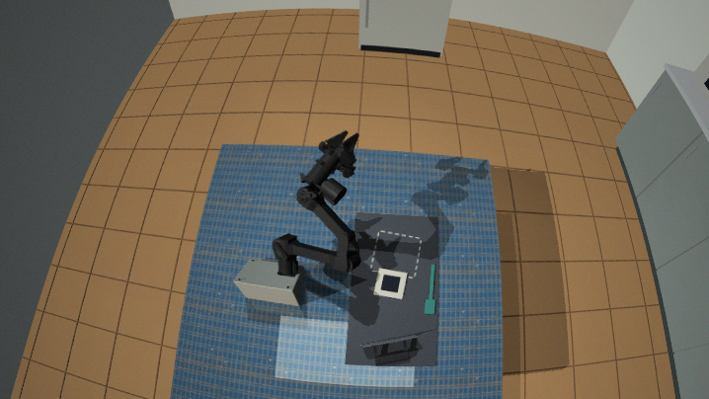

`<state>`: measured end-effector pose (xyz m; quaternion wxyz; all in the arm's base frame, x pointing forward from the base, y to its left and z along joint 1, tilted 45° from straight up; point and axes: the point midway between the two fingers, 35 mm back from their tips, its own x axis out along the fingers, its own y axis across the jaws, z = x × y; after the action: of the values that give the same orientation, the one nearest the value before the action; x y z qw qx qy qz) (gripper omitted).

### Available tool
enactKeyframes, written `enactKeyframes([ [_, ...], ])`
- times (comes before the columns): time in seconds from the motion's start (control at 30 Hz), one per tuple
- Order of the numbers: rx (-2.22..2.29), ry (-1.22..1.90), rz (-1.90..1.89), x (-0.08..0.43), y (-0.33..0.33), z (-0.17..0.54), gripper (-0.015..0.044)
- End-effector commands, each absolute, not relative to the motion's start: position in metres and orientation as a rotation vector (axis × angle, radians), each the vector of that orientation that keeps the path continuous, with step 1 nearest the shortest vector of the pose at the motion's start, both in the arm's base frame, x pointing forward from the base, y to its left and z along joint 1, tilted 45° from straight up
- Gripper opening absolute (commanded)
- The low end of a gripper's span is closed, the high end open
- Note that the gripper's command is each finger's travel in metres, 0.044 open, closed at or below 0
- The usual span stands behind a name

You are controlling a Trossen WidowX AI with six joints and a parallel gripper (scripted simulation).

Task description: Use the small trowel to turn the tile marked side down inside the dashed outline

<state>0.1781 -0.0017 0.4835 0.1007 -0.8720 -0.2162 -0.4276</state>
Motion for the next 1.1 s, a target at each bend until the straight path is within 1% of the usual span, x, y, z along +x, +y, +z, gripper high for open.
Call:
enactKeyframes([
  [0.0, -2.577, -0.637, -1.266, 0.177, -0.002, 0.484, 0.0374],
  [0.33, -2.646, -0.526, -1.475, 0.144, -0.007, 0.503, 0.0111],
  [0.37, -2.658, -0.505, -1.512, 0.139, -0.007, 0.507, 0.0100],
  [0.67, -2.752, -0.303, -1.849, 0.098, 0.000, 0.536, 0.0100],
  [0.97, -2.810, -0.081, -2.196, 0.058, 0.023, 0.558, 0.0100],
  [1.07, -2.818, -0.060, -2.244, 0.050, 0.032, 0.558, 0.0100],
])
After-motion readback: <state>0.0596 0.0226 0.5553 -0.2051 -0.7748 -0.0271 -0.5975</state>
